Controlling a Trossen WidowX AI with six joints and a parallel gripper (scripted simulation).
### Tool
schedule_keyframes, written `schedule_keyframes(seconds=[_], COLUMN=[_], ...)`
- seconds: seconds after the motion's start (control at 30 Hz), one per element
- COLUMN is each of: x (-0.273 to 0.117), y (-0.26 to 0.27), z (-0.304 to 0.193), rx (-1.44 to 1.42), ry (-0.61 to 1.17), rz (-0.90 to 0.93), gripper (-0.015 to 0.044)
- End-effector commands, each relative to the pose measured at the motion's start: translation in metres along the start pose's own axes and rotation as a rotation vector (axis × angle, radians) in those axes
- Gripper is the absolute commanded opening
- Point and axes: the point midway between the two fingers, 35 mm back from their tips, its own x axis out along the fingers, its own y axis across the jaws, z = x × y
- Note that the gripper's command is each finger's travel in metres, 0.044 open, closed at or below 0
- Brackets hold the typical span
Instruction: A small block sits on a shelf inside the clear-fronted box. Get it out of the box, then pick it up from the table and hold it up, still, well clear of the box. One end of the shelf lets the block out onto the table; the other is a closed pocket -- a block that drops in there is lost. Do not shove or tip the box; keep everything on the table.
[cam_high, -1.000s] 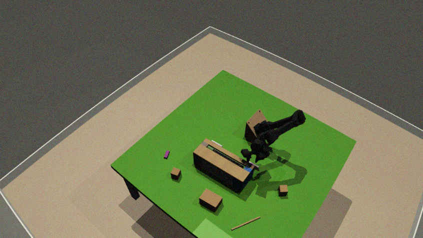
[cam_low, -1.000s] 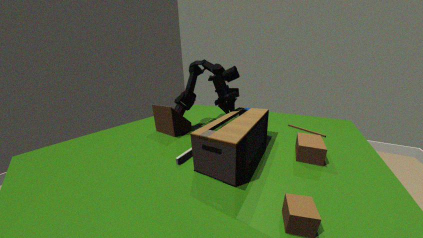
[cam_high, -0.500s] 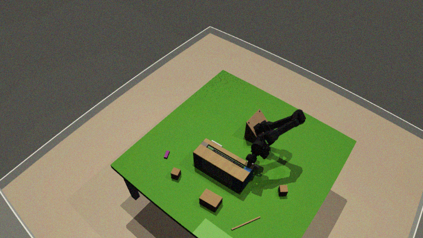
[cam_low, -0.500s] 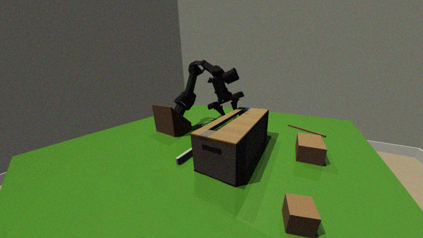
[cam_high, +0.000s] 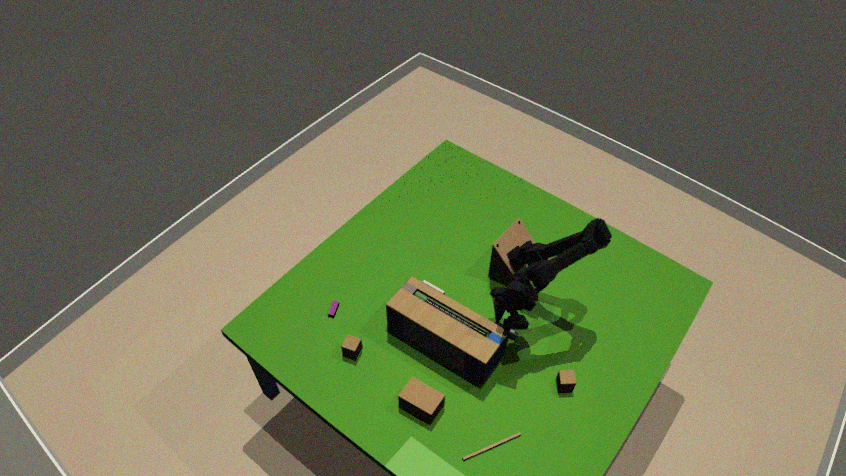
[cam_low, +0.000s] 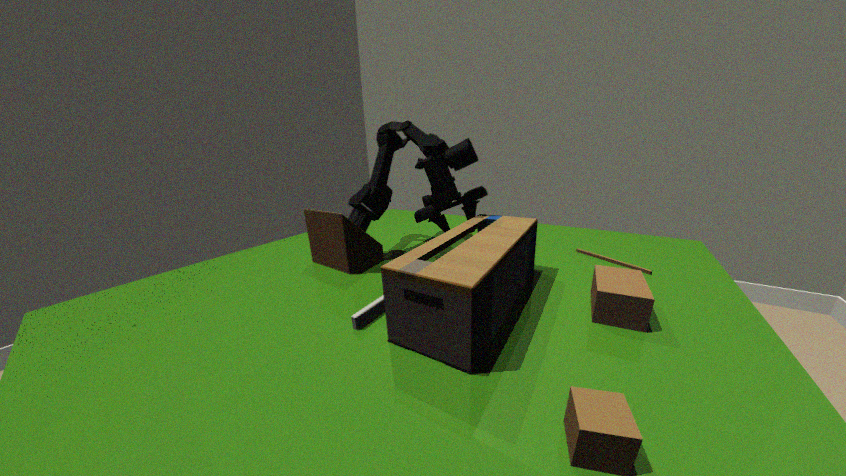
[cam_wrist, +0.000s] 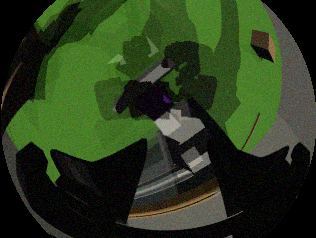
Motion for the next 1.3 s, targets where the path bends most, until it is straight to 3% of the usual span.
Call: schedule_keyframes(seconds=[0.0,0.63,1.27], x=[0.009,0.009,0.036], y=[0.004,0.004,0.013], z=[0.005,0.005,0.013], rx=[-0.699,-0.699,-0.701], ry=[-0.002,-0.002,-0.003], rz=[-0.022,-0.022,-0.018], gripper=[0.0285,0.0285,0.0285])
